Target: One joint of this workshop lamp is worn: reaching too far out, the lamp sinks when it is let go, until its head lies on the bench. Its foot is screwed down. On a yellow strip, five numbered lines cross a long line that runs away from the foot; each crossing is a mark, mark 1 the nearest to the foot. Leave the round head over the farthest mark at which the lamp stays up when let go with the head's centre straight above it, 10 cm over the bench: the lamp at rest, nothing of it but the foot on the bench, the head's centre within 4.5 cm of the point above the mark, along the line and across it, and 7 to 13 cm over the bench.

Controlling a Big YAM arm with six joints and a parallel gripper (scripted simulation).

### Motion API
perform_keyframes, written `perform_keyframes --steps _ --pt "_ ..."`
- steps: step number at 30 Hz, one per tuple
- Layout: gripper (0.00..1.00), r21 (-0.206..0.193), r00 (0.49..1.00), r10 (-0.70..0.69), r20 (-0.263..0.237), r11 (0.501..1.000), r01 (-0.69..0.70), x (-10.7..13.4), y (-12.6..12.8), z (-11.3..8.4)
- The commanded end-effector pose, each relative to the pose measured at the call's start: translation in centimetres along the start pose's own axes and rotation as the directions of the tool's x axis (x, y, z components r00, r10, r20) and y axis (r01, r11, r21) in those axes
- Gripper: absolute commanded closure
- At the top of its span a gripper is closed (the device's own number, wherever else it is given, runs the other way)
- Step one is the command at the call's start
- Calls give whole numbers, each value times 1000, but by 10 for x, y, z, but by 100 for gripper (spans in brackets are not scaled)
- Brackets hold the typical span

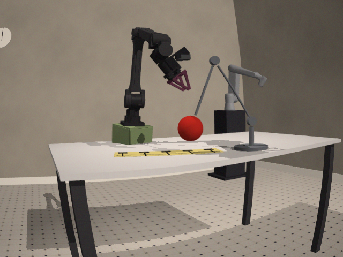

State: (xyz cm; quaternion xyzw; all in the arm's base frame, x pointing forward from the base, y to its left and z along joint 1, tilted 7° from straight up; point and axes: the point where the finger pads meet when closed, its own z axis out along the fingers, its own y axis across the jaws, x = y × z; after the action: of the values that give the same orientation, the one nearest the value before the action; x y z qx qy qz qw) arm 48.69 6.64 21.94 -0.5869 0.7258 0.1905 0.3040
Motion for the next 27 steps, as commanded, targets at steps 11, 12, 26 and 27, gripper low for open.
perform_keyframes --steps 11,12,26,27 --pt "0 18 1000 -7 3 1000 7 -7 -3 28" --pt "0 18 1000 -8 3 1000 8 -7 -3 31" --pt "0 22 1000 -13 0 1000 13 -8 -3 56" --pt "0 22 1000 -13 0 1000 13 -8 -3 58"
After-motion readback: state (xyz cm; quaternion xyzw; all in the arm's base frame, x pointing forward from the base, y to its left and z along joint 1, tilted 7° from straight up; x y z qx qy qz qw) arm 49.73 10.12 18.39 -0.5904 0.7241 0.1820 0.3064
